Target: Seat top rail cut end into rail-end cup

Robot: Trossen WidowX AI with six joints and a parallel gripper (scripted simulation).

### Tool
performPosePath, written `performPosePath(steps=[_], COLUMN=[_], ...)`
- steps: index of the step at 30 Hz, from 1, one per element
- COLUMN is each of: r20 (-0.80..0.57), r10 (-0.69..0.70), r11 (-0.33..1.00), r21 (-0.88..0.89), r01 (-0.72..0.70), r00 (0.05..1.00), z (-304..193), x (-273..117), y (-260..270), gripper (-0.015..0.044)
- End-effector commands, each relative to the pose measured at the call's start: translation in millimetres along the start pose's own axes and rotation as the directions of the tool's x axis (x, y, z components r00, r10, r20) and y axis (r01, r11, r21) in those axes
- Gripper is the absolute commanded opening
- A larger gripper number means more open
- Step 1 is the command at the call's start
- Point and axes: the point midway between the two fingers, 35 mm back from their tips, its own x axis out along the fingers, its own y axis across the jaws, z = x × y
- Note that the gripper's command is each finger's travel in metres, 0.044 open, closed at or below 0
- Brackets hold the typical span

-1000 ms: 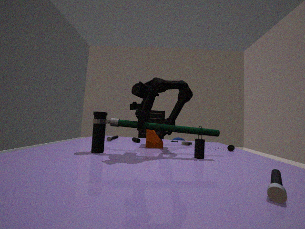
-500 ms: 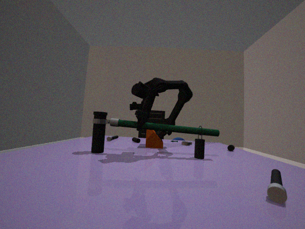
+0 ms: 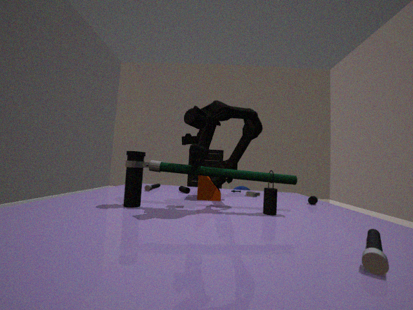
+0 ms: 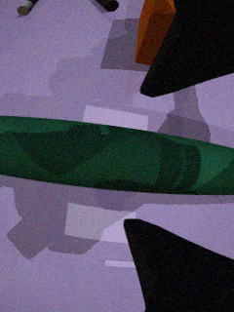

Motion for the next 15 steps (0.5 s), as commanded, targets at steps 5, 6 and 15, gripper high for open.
performPosePath(steps=[5,6,15], r20=[0.014,0.014,0.012], r10=[0.016,0.016,0.013], r11=[1.0,1.0,1.0], r21=[-0.009,-0.009,-0.008], r01=[-0.016,-0.016,-0.012], r00=[1.0,1.0,1.0], z=[-13.2,-13.2,-13.3], x=[-24.8,-24.8,-68.6], y=[1.2,1.2,-3.8], gripper=[0.044,0.044,0.044])
